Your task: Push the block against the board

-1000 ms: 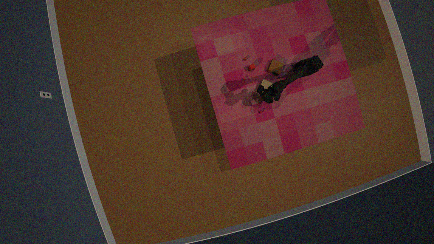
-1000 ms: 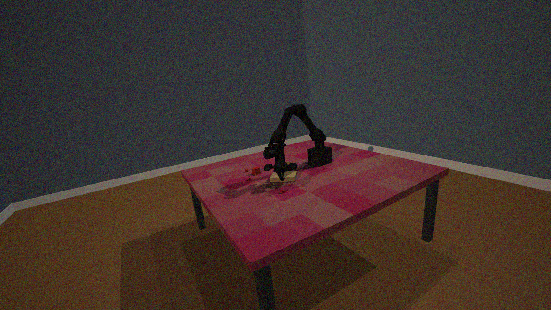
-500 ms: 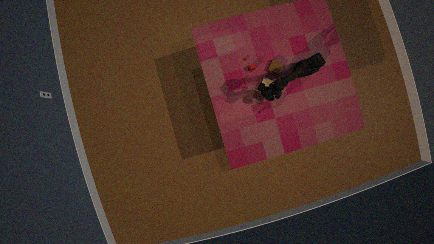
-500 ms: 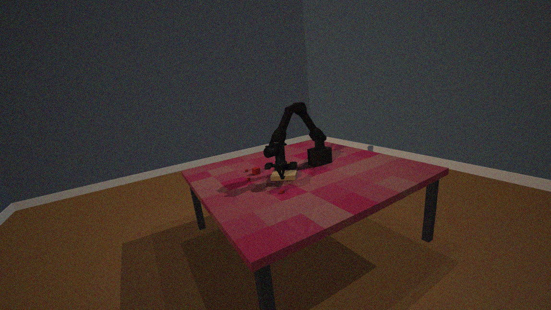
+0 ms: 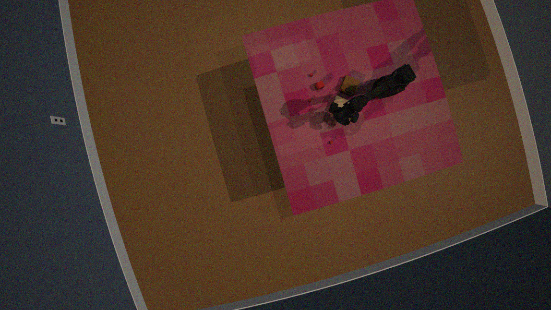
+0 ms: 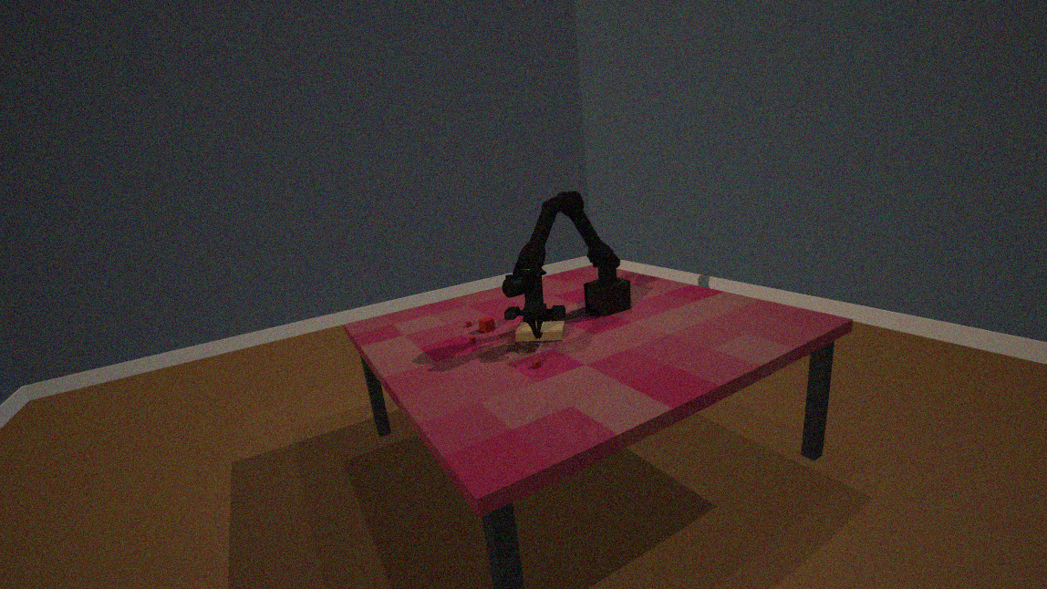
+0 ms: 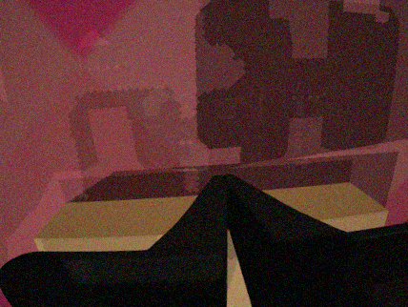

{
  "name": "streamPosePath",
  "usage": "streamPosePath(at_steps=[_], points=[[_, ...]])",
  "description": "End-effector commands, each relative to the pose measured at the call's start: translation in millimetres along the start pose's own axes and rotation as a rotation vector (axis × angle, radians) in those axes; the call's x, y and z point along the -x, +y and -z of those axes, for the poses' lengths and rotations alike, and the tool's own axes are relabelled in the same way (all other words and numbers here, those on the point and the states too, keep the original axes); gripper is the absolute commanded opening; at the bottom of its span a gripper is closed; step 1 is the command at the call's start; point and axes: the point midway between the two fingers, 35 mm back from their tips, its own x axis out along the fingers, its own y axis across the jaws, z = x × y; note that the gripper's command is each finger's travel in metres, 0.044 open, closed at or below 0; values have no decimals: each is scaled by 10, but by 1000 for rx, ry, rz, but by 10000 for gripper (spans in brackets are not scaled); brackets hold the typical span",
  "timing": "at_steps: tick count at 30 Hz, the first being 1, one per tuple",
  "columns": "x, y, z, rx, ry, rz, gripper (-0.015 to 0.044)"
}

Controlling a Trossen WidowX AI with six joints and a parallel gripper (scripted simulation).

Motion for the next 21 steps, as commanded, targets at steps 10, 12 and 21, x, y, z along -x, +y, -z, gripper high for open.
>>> streamPosePath(at_steps=[10, 12, 21], points=[[-52, 46, 233, -3, 32, -11, 0], [-52, 45, 225, -3, 32, -10, 0], [-52, 27, 95, -3, 31, -10, 0]])
